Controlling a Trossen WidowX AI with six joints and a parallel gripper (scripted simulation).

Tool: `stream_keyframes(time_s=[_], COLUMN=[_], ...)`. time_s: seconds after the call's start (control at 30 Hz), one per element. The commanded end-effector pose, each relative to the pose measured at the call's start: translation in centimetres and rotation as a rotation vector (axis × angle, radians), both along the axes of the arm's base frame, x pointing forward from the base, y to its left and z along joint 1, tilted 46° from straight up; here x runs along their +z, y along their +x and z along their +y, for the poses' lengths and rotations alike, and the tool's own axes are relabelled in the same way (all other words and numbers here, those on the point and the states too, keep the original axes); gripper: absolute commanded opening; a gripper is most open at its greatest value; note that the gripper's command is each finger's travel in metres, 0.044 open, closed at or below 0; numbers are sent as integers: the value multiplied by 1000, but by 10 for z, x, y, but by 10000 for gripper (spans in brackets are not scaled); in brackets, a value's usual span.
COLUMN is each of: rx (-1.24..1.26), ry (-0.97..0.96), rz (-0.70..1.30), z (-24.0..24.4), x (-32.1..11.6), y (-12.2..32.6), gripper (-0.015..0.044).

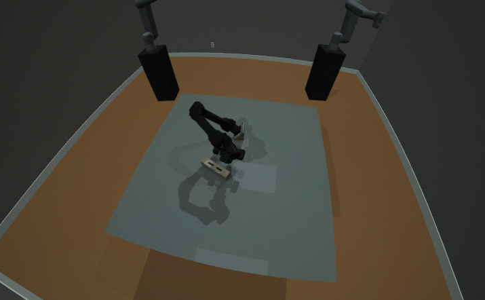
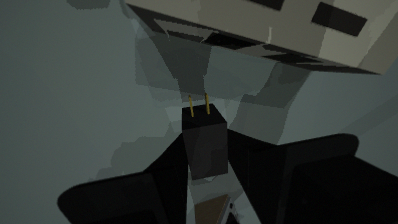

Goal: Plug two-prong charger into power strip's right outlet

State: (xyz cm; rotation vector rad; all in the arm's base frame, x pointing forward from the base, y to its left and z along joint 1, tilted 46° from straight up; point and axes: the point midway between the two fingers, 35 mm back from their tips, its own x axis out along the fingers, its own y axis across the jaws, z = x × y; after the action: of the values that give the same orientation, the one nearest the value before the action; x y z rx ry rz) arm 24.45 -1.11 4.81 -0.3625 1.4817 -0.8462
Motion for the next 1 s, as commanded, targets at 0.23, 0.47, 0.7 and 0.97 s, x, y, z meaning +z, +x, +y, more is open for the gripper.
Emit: stream_keyframes(time_s=[0.23, 0.47, 0.7, 0.97], rx=[-60, -95, -130, -171], ry=[-11, -15, -20, -26], rz=[-62, -96, -130, -169], z=[-16, -25, -33, -42], x=[7, 10, 13, 16], y=[-15, -24, -33, -44], gripper=[0, 0, 0, 0])
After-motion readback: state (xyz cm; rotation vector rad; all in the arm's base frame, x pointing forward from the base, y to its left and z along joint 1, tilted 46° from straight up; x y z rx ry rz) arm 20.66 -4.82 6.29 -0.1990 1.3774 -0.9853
